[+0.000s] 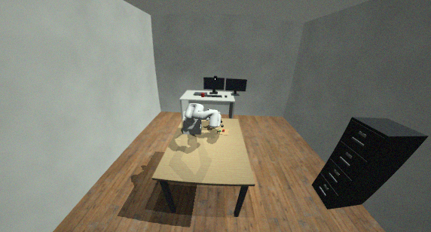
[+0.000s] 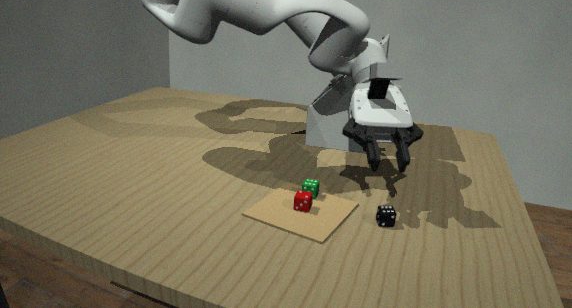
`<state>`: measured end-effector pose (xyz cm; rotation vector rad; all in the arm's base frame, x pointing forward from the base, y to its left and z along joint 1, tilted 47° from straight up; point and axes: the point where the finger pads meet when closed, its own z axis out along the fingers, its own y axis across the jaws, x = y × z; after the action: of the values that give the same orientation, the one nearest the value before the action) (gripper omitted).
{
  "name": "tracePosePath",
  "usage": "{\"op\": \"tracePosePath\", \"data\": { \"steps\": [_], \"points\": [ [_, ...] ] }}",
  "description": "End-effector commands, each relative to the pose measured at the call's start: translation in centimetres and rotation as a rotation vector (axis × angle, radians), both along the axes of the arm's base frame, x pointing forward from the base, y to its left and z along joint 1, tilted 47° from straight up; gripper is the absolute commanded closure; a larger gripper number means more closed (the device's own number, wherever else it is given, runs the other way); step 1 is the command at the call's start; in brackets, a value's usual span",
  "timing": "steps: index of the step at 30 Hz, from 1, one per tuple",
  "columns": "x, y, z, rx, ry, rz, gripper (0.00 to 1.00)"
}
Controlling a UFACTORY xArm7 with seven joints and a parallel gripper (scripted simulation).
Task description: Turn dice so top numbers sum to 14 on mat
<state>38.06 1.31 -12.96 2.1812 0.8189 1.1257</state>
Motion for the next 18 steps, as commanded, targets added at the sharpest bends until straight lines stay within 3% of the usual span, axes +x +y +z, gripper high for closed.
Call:
{"op": "tracePosePath", "data": {
  "steps": [1, 11, 18],
  "points": [
    [0.0, 0.9, 0.8, 0.001, 0.0, 0.0, 0.58],
    [0.4, 0.7, 1.0, -0.02, -0.013, -0.013, 0.58],
    [2.6, -0.3, 2.3, -0.158, -0.069, -0.12, 0.58]
  ]
}}
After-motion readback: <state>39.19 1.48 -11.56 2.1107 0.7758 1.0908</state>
